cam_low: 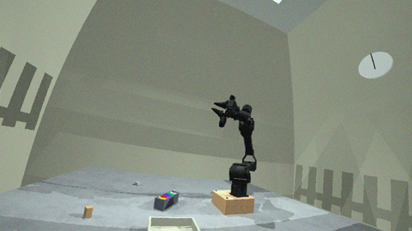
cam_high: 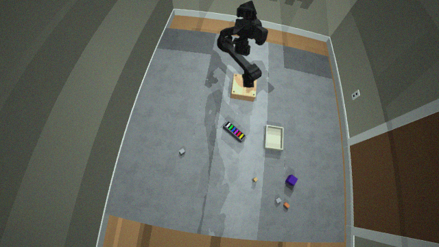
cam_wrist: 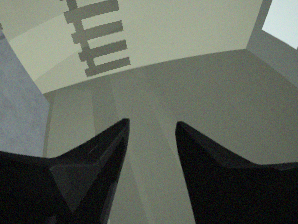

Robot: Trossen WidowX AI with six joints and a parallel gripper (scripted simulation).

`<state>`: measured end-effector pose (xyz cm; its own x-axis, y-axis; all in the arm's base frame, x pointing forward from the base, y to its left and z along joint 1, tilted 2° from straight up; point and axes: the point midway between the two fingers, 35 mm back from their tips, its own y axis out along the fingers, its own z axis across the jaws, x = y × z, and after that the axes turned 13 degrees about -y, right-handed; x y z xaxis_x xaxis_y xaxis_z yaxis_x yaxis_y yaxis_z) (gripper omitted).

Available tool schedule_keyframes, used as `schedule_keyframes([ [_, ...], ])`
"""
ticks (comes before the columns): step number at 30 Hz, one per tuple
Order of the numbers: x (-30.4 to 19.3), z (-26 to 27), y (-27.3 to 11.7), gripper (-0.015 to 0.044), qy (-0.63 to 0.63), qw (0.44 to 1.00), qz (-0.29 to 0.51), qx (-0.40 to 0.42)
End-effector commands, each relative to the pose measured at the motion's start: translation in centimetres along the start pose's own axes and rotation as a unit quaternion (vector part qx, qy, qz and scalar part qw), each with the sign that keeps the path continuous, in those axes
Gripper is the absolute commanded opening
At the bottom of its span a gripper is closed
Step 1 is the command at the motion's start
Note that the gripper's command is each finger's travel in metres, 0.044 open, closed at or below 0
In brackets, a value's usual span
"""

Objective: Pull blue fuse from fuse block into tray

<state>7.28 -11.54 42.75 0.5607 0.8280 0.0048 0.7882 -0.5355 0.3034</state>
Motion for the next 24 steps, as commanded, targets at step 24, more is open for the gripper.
schedule_keyframes([
  [24, 18.6, 19.1, 9.5, 0.0067, 0.181, 0.902, 0.015, 0.391],
])
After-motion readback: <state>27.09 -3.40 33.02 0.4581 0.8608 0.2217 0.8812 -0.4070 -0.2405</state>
